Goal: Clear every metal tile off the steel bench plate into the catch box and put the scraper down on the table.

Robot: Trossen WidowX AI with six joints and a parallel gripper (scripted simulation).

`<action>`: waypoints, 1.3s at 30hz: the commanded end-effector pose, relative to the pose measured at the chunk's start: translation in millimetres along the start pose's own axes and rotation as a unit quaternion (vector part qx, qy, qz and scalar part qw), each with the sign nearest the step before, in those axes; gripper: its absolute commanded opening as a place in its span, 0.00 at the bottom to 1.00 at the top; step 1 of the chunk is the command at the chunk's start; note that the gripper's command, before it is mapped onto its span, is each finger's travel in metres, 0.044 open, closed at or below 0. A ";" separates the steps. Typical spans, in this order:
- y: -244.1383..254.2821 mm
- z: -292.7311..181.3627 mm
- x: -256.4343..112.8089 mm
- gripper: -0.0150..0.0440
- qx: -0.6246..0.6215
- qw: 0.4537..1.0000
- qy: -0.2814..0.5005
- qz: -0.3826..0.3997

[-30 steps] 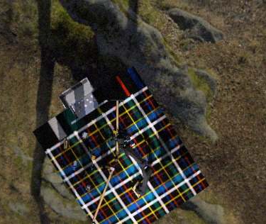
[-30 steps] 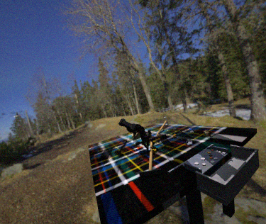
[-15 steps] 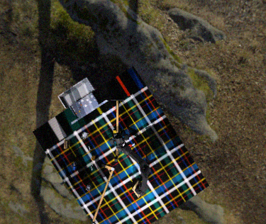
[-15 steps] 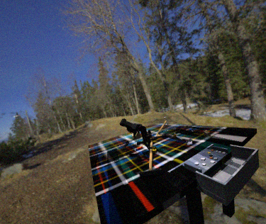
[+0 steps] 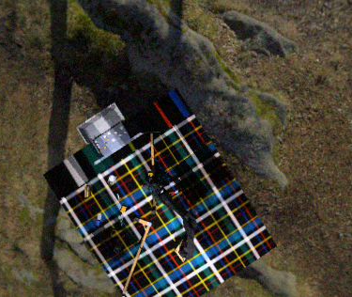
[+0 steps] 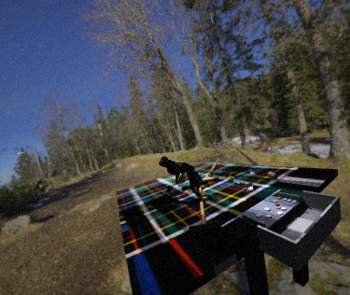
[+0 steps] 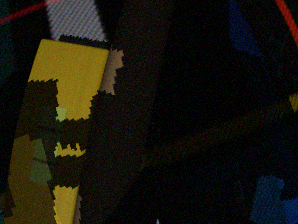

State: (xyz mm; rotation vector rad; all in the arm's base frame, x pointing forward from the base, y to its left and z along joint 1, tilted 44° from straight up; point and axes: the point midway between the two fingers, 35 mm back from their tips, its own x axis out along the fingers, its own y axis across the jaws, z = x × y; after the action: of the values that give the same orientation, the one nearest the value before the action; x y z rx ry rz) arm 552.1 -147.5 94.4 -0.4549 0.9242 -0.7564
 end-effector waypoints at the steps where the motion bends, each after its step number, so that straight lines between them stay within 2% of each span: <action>1: 7.5 0.0 2.7 0.25 0.000 1.000 0.001 0.003; 20: 25.9 3.7 4.2 0.25 0.000 1.000 0.001 0.003; 21: 13.0 6.8 0.5 0.25 0.006 1.000 -0.002 -0.006; 39: 15.1 34.5 -54.2 0.25 0.007 1.000 0.000 -0.004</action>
State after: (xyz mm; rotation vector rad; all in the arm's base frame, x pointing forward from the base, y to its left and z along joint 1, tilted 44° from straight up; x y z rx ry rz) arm 566.2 -100.4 124.8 -0.4509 0.9211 -0.7602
